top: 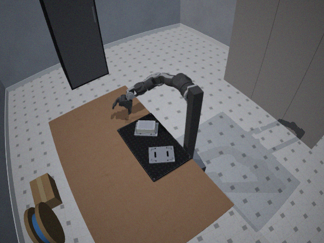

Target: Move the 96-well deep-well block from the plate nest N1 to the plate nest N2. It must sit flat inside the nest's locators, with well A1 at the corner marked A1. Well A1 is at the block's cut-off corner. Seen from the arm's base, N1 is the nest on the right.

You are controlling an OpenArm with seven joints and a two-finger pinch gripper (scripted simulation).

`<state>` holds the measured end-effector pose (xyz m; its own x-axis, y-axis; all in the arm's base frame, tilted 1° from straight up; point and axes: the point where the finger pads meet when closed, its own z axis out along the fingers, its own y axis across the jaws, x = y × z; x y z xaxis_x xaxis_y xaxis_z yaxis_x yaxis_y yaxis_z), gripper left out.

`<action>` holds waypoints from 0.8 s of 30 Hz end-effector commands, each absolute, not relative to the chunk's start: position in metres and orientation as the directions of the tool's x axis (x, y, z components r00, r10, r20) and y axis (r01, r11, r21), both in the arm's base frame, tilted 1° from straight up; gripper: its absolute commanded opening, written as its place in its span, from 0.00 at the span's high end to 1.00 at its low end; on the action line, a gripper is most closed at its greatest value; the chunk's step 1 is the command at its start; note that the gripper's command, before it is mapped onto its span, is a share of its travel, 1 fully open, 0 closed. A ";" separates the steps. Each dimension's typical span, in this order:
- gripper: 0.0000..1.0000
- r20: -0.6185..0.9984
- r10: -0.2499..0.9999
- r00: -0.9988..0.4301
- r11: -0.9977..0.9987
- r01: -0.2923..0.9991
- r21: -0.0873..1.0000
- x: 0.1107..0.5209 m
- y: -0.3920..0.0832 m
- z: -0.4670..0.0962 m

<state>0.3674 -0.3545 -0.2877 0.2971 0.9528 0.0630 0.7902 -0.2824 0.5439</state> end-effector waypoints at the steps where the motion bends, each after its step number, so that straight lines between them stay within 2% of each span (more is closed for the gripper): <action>1: 0.23 0.064 0.953 0.297 -0.282 0.785 0.551 0.369 -0.355 -0.286; 6: 0.23 -0.005 0.998 0.068 -0.057 0.876 0.479 0.340 -0.320 -0.287; 18: 0.23 -0.005 0.998 0.068 -0.057 0.876 0.479 0.340 -0.320 -0.287; 23: 0.23 -0.052 0.984 -0.169 0.176 0.900 0.399 0.312 -0.285 -0.287; 24: 0.23 -0.052 0.984 -0.169 0.176 0.900 0.399 0.312 -0.285 -0.287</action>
